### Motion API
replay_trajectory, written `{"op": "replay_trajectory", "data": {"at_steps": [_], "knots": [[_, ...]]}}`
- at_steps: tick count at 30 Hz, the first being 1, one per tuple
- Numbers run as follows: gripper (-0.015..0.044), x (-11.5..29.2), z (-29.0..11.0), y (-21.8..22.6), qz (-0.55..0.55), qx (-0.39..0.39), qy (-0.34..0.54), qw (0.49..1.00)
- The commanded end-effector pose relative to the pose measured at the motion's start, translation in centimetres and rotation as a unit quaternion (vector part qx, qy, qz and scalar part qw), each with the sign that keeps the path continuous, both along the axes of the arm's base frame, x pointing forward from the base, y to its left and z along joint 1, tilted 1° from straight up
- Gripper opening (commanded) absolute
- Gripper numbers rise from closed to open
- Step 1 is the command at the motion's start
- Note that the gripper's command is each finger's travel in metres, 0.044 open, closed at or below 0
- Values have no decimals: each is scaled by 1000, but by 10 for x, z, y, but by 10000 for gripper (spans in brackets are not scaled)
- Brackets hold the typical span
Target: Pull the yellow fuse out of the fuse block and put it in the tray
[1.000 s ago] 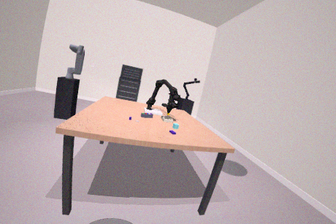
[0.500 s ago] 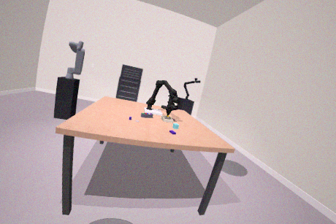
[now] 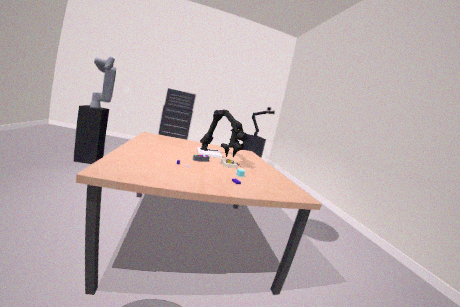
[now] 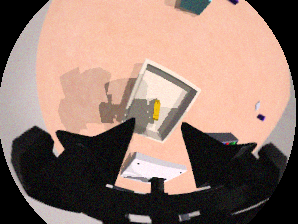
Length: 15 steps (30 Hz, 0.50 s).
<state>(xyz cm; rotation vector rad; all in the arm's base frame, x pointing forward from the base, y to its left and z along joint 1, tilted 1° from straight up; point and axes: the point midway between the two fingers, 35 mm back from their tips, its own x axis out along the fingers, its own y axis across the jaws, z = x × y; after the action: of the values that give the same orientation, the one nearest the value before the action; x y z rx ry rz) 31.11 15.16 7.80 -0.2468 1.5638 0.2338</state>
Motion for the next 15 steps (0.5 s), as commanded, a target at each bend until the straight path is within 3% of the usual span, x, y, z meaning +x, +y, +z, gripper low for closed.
{"op": "replay_trajectory", "data": {"at_steps": [1,15], "knots": [[330,1,27,1,-2,3,-6,1000],[330,2,29,1,0,4,-8,1000]]}}
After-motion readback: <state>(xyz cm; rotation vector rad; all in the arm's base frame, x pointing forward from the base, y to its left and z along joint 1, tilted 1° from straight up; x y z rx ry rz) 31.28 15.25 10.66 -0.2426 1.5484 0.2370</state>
